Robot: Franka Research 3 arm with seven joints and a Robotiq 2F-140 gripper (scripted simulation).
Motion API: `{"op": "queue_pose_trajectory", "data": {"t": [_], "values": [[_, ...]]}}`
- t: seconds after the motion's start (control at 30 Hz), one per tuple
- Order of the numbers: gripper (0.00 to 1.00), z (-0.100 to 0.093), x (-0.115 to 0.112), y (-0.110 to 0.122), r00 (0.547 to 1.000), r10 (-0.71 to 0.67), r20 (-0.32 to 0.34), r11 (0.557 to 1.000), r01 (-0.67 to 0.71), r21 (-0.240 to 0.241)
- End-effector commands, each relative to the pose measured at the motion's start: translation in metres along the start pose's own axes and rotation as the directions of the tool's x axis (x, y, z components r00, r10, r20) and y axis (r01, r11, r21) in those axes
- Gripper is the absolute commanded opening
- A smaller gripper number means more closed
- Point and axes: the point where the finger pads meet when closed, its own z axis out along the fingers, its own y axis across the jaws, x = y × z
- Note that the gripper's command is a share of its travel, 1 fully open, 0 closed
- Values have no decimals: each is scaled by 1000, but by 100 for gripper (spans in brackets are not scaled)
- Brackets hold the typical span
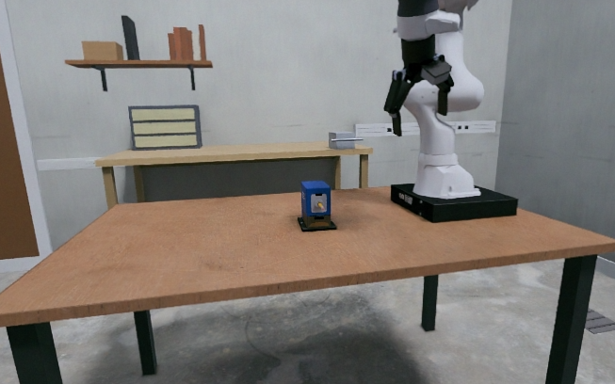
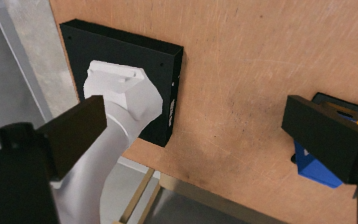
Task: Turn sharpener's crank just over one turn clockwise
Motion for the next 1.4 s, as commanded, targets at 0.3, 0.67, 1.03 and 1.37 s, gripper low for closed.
{"op": "queue_pose_trajectory", "data": {"t": [0.3,0.67,1.03,1.37], "values": [[100,0,0,0,1000,0,0,1000,0,0],[100,-2,-1,2,1000,18,-4,1000,-18,-1],[100,-32,-18,44,940,331,-78,943,-332,6],[100,-50,-33,70,852,511,-118,859,-511,27]]}}
